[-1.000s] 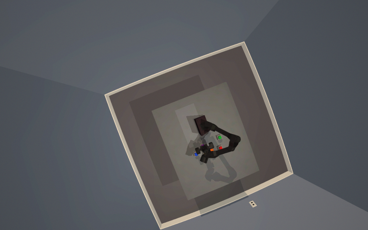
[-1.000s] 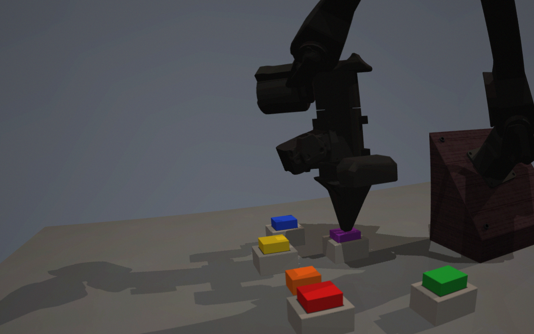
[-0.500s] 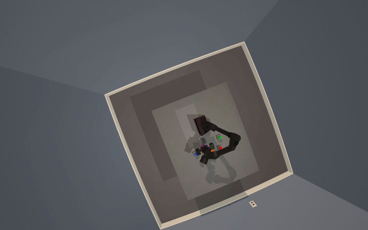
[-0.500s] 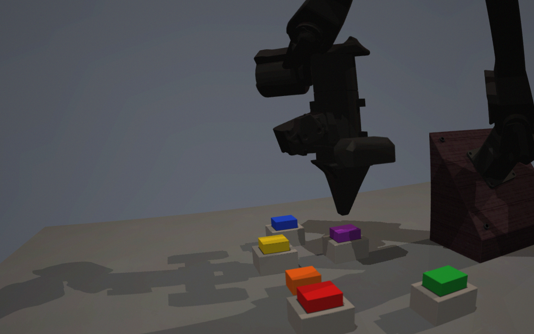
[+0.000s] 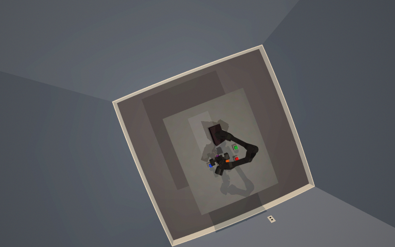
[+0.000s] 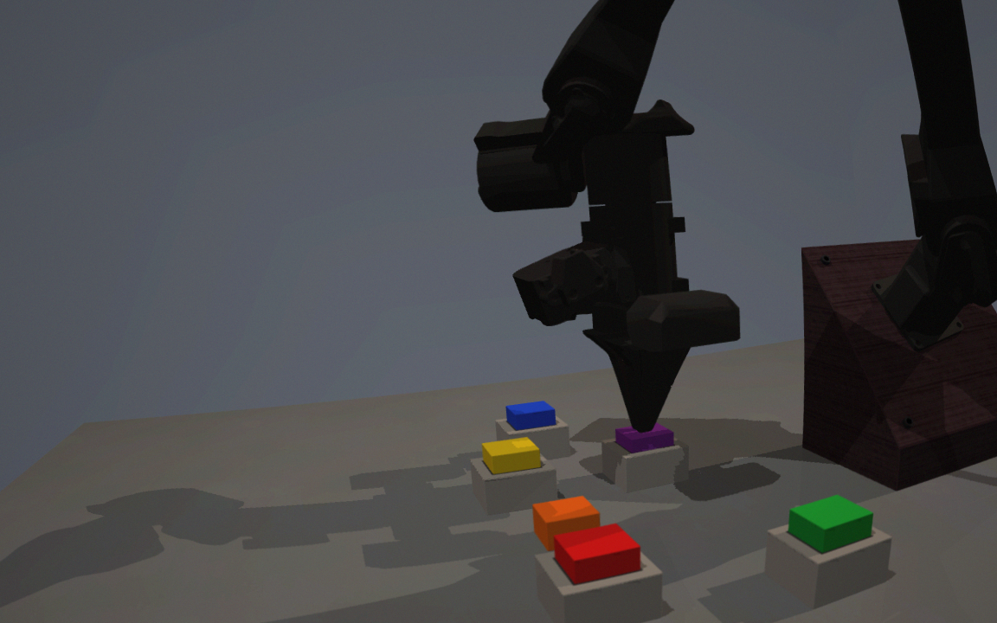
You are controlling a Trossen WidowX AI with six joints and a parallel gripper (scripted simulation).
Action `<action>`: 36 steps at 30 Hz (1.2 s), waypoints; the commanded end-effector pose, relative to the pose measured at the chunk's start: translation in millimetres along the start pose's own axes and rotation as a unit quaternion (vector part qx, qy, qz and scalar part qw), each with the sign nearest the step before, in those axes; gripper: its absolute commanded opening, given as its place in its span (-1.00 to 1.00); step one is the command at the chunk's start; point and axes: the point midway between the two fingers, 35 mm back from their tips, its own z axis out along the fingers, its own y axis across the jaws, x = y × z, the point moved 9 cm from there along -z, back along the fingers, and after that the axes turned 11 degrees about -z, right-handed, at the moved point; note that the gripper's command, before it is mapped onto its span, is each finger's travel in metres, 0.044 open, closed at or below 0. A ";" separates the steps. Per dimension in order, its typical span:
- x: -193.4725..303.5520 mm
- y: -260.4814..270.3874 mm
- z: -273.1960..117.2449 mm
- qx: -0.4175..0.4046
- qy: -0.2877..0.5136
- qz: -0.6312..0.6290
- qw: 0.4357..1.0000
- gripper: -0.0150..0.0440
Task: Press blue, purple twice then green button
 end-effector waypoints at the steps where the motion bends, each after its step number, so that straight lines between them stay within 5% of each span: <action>1: 0.7 0.7 4.1 -0.003 0.000 0.003 1.000 -0.42; 19: 0.7 0.7 4.1 -0.003 0.000 0.003 1.000 -0.42; 36: 0.7 -0.4 -90.9 -0.001 0.001 0.004 1.000 -0.42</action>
